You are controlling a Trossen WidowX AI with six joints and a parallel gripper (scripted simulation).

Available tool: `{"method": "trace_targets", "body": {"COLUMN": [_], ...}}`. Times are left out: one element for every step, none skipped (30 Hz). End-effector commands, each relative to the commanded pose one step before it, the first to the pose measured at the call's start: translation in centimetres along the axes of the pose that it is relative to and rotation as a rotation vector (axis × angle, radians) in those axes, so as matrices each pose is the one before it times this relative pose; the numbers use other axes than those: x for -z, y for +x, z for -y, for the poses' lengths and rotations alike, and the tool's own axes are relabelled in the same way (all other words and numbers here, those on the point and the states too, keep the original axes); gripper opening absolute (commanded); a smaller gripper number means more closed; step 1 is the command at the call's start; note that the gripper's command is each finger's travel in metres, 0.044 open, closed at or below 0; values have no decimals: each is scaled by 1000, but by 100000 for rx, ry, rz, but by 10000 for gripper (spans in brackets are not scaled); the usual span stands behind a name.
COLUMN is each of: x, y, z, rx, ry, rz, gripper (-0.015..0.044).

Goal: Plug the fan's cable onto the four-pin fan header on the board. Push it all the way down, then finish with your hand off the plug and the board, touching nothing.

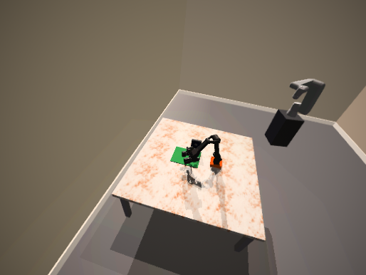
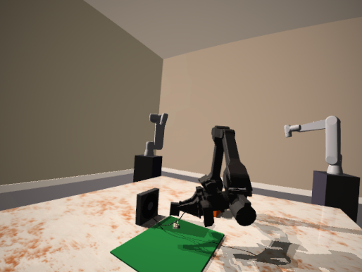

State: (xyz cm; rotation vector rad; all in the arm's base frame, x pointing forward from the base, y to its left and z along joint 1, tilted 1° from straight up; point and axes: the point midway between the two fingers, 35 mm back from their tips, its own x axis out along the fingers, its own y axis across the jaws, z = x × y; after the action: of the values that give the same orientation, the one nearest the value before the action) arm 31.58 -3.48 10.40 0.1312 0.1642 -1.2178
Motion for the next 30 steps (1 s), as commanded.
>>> {"method": "trace_targets", "body": {"x": [425, 87, 84, 85, 82, 83, 81, 82, 81, 82, 82, 83, 82, 83, 85, 79, 73, 80, 72, 79, 71, 73, 85, 78, 76, 64, 65, 66, 70, 64], "y": [-45, -13, -14, -14, -14, -14, -14, -14, -13, -14, -13, -13, -13, -13, -2, -2, 8, 8, 11, 13, 13, 13, 16, 15, 15, 13, 13, 13, 14, 13], "z": [-15, 4, 2, 3, 2, 2, 1, 1, 0, 0, -1, -1, -3, -3, -3, -2, -1, -1, -1, -1, -2, -2, -1, -1, 2, 2, 2, 2, 1, 1], "rx": [85, 0, 0, 0, 0, 0, 0, 0, 0, 0, 0, 0, 0, 0, 0, 0, 0, 0, 0, 0, 0, 0, 0, 0, 0, 0, 0, 0, 0, 0], "ry": [38, -1, -1, -1, -1, -1, -1, -1, -1, -1, -1, -1, 0, 0, -1, 0, -1, -1, -1, -1, 0, -1, -1, -1, -1, -1, -1, -1, -1, -1], "rz": [-140, -3, -3, -3, -3, -3, -3, -3, -3, -3, -3, -3, -3, -2, -2, -2, -1, -1, 0, 0, 0, 0, 0, 0, 0, 0, 0, 0, 0, 0], "gripper": [0, 0, 0, 0, 0, 0, 0, 0, 0, 0, 0, 0, 0, 0, 0, 0, 0, 0, 0, 0, 0, 0, 0, 0, 0, 0, 0, 0, 0, 0]}}
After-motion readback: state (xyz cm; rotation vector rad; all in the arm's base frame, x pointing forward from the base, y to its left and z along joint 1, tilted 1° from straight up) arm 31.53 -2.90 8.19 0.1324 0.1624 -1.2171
